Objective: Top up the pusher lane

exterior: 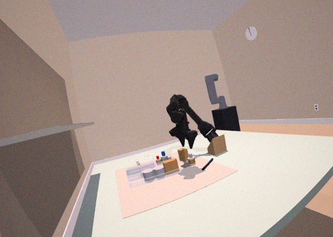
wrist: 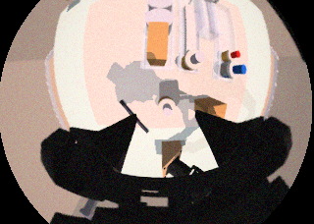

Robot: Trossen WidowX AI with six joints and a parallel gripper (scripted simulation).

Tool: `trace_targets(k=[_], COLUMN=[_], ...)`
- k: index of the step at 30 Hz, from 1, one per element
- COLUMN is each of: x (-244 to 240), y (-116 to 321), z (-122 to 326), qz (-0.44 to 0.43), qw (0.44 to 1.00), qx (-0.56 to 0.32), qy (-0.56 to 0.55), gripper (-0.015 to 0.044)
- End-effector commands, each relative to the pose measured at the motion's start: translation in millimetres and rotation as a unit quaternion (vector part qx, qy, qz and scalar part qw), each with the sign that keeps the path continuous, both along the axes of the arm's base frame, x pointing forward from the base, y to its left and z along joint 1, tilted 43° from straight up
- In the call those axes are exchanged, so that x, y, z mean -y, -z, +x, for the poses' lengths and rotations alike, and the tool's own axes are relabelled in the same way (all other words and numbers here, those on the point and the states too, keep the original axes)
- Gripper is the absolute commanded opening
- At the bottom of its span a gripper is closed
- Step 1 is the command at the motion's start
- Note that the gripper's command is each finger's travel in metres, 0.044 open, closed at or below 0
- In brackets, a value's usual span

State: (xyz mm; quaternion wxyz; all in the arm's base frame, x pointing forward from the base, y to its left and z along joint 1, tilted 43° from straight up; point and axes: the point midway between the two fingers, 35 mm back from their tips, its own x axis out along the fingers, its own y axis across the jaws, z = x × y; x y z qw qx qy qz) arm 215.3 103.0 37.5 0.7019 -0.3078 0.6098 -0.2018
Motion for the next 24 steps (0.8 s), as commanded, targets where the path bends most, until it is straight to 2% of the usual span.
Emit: trace_targets(k=[1, 5, 9, 24], x=[7, 8, 30, 45], y=[-5, -3, 22, 36], z=[-10, -10, -7, -5], qz=[0.0, 0.0, 0.0, 0.0], qw=[1.0, 1.0, 1.0, 1.0], qx=[-0.002, -0.002, -0.002, -0.002], qy=[0.03, 0.03, 0.03, 0.03], gripper=[0.044, 0.044, 0.044, 0.044])
